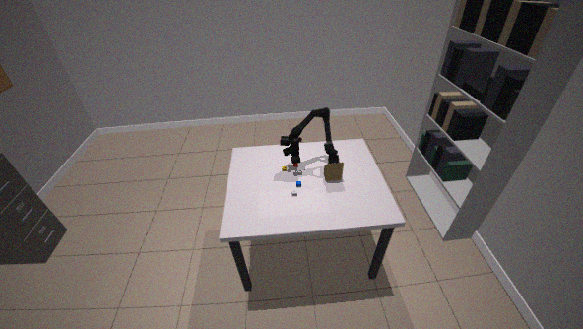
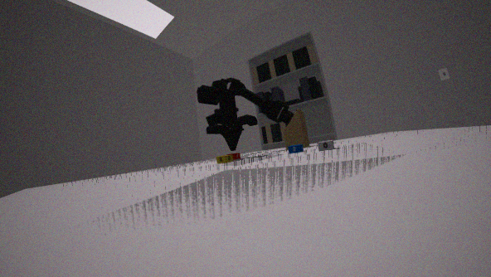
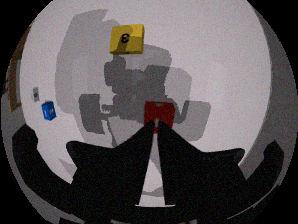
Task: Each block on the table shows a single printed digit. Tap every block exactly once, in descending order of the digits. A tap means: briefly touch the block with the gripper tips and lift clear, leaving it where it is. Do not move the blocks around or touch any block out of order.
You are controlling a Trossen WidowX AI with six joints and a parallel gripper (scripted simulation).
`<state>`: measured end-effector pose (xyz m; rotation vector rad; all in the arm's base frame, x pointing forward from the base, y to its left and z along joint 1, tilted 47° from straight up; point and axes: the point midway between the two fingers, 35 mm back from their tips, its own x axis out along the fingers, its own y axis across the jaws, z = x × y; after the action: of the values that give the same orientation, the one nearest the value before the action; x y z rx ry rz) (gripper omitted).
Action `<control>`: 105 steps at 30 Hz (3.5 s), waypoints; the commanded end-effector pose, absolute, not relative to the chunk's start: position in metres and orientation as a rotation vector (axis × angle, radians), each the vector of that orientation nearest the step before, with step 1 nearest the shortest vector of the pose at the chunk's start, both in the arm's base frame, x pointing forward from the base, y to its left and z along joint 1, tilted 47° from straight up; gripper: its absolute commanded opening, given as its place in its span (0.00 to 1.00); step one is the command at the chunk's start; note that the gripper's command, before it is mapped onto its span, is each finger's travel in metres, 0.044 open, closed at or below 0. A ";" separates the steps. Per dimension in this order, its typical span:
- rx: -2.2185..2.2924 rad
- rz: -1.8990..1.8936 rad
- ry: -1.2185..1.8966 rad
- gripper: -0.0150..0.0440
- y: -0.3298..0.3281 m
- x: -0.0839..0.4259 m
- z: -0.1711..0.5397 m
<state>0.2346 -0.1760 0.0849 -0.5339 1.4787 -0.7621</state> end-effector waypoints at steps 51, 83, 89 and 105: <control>-0.529 -0.749 1.494 0.29 -0.130 0.327 0.107; -0.535 -0.755 1.493 0.29 -0.181 0.319 0.060; -0.530 -0.758 1.479 0.29 -0.178 0.322 0.065; -0.531 -0.751 1.495 0.29 -0.100 0.327 0.135</control>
<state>0.3280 -0.1123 0.1198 -0.5421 1.4989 -0.7435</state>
